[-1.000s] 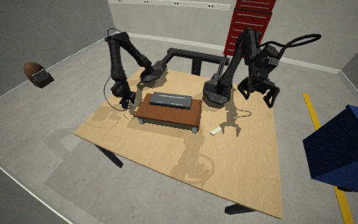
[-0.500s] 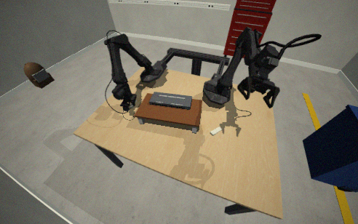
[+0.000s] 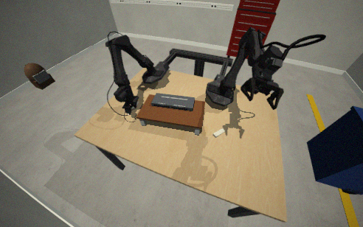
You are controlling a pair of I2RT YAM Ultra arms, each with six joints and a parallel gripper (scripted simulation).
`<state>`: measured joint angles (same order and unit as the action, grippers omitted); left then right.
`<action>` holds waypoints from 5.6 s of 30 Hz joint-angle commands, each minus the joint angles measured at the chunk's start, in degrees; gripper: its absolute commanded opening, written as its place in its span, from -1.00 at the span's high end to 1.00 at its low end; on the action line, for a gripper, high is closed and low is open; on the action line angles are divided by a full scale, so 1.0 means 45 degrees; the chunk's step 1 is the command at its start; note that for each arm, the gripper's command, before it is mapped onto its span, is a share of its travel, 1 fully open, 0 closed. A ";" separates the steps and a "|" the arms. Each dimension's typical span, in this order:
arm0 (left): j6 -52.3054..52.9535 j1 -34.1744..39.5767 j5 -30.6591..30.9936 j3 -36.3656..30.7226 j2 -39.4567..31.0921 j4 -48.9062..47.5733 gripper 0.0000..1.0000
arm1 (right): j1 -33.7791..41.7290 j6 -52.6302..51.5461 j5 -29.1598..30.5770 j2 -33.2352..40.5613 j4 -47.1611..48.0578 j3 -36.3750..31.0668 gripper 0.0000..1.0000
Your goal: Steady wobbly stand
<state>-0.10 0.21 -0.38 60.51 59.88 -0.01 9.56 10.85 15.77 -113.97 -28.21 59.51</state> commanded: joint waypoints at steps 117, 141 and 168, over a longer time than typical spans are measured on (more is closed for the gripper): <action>0.0084 0.0206 0.0171 0.0404 -0.0428 -0.0080 -1.00 | 0.0944 -2.2109 0.0284 0.1474 0.1380 -0.3292 1.00; 0.0084 0.0206 0.0171 0.0404 -0.0428 -0.0080 -1.00 | 0.1073 -2.2009 0.0346 0.1204 0.1127 -0.2982 0.16; 0.0084 0.0206 0.0171 0.0404 -0.0428 -0.0080 -1.00 | 0.1854 -2.3105 0.0458 0.4057 -0.2875 -0.1802 0.16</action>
<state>-0.10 0.21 -0.38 60.51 59.88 -0.01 16.78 -91.64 16.86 -98.41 -35.38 49.30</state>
